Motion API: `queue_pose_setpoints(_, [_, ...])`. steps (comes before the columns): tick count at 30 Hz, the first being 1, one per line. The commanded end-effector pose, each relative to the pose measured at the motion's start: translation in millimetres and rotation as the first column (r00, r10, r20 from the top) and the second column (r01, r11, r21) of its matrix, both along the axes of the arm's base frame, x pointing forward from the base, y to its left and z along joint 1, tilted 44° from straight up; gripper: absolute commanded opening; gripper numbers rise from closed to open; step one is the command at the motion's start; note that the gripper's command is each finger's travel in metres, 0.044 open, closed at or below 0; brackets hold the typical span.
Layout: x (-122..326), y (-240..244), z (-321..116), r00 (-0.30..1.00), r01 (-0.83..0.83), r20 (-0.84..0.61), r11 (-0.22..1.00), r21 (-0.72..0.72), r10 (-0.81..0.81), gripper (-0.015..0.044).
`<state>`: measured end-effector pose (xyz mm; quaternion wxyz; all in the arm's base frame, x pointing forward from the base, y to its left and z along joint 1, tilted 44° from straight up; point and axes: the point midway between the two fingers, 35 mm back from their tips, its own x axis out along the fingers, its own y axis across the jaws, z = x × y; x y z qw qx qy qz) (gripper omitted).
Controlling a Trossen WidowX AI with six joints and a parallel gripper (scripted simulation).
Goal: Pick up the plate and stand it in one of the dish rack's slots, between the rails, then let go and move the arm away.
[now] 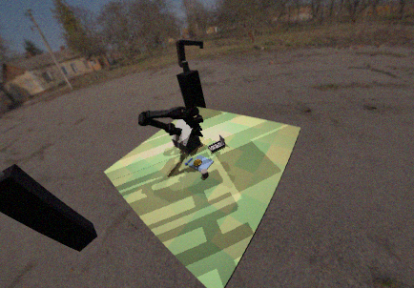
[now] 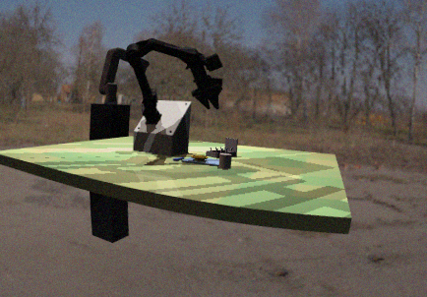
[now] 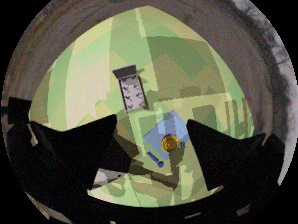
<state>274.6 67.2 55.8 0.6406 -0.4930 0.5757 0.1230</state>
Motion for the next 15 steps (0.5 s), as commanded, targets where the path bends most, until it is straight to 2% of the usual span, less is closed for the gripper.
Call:
queue_pose_setpoints(1, [8,-22,-5,0.993,0.119,0.025,0.993,-0.020,-0.119,0.0400])
queue_pose_setpoints(15, [19,-109,-16,0.836,0.538,0.159,0.841,-0.056,-0.525,0.0400])
